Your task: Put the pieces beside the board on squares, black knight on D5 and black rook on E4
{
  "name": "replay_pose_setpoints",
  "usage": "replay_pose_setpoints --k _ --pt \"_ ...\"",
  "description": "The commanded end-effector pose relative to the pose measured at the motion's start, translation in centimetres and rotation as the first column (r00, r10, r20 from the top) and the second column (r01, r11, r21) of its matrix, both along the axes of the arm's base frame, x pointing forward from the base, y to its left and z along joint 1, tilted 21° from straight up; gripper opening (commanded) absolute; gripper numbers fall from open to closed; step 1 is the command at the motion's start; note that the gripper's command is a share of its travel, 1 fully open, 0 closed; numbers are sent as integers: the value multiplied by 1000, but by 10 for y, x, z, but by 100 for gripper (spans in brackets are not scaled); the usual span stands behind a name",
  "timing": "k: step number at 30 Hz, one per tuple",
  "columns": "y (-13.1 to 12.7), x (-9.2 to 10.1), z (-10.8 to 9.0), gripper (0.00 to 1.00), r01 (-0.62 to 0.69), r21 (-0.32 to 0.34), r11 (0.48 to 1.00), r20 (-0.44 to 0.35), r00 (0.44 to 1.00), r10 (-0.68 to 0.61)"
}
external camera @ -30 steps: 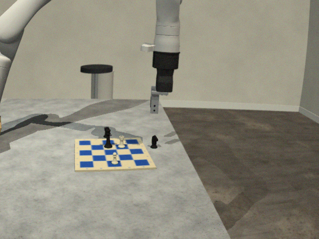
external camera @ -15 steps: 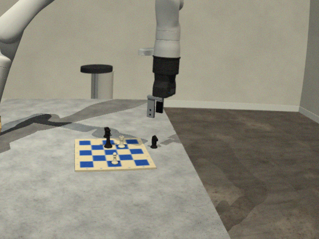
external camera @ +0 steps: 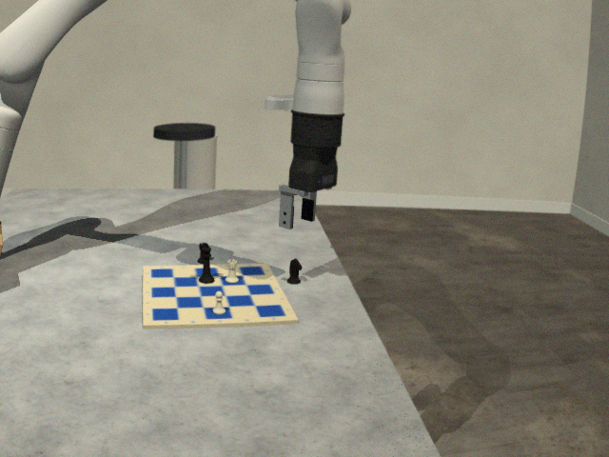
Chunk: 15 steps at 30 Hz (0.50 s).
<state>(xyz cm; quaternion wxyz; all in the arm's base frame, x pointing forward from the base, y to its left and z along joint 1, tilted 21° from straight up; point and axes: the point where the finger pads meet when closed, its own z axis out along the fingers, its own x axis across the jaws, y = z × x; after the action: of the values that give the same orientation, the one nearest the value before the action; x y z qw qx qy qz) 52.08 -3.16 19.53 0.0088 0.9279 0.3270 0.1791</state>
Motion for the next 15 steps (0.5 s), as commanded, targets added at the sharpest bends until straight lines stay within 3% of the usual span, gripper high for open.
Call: replay_pose_setpoints --k 1,3,4,15 --pt "0 0 0 100 3 1 1000 1 1000 -3" --pt "0 0 0 100 3 1 1000 1 1000 -3" --pt "0 0 0 73 3 1 1000 1 1000 -3" --pt "0 0 0 73 3 1 1000 1 1000 -3"
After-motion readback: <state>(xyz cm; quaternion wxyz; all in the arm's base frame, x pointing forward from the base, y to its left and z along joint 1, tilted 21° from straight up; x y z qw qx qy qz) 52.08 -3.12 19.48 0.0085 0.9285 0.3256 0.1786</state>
